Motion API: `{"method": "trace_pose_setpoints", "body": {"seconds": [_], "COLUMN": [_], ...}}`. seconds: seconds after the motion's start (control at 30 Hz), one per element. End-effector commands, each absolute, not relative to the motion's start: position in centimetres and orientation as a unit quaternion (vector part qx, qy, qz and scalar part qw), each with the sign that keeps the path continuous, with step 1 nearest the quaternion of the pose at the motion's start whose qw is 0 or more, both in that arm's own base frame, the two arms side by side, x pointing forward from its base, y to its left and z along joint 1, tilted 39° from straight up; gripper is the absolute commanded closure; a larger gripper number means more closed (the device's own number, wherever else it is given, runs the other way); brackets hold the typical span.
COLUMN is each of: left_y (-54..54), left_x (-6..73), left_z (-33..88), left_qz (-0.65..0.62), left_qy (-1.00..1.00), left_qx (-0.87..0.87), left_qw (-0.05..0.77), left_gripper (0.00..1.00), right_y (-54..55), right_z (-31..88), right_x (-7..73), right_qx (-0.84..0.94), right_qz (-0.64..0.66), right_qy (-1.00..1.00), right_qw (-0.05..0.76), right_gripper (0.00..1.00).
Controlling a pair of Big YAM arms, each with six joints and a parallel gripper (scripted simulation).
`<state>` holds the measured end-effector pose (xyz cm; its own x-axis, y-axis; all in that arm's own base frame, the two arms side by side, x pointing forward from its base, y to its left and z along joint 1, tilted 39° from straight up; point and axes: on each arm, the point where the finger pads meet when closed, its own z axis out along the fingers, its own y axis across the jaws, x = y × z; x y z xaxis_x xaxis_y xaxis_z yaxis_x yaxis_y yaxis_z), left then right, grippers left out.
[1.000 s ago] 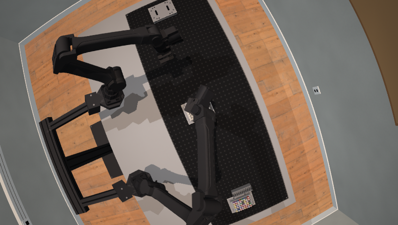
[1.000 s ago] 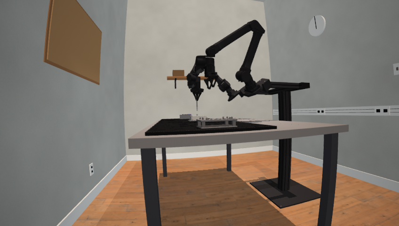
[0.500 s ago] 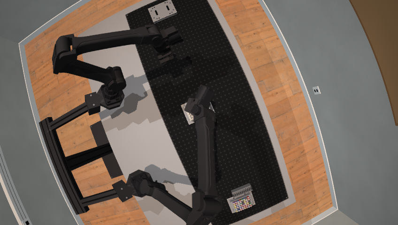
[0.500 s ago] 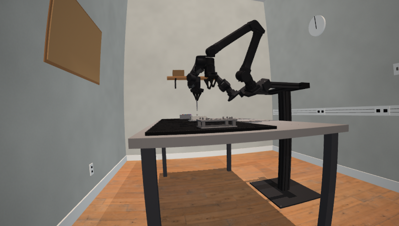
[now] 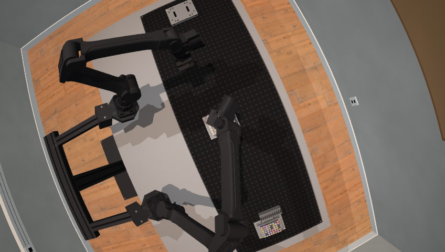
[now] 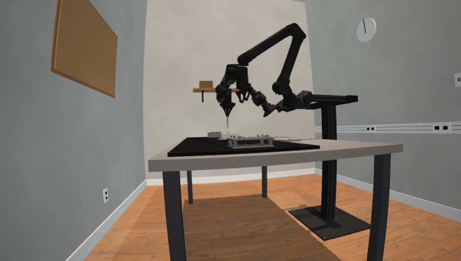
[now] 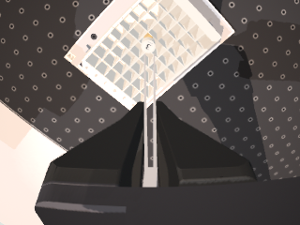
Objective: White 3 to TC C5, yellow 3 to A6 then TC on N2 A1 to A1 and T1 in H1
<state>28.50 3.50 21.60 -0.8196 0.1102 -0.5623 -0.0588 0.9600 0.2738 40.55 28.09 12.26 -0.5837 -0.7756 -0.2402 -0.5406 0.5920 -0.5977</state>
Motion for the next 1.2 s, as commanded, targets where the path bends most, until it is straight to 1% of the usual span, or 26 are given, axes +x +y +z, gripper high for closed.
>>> {"method": "trace_pose_setpoints", "body": {"seconds": [0.0,1.17], "left_y": [3.38,3.38], "left_x": [29.01,29.01], "left_z": [22.90,22.90], "left_qz": [0.141,0.141], "left_qy": [0.939,0.939], "left_qx": [0.019,0.019], "left_qw": [0.313,0.313], "left_gripper": [0.00,0.00], "right_y": [28.17,27.84], "right_z": [11.74,10.96], "right_x": [41.33,41.47], "right_qx": [-0.383,-0.383], "right_qz": [-0.238,-0.239], "right_qy": [0.858,0.858], "right_qw": [0.247,0.244], "right_gripper": [0.93,0.93]}}
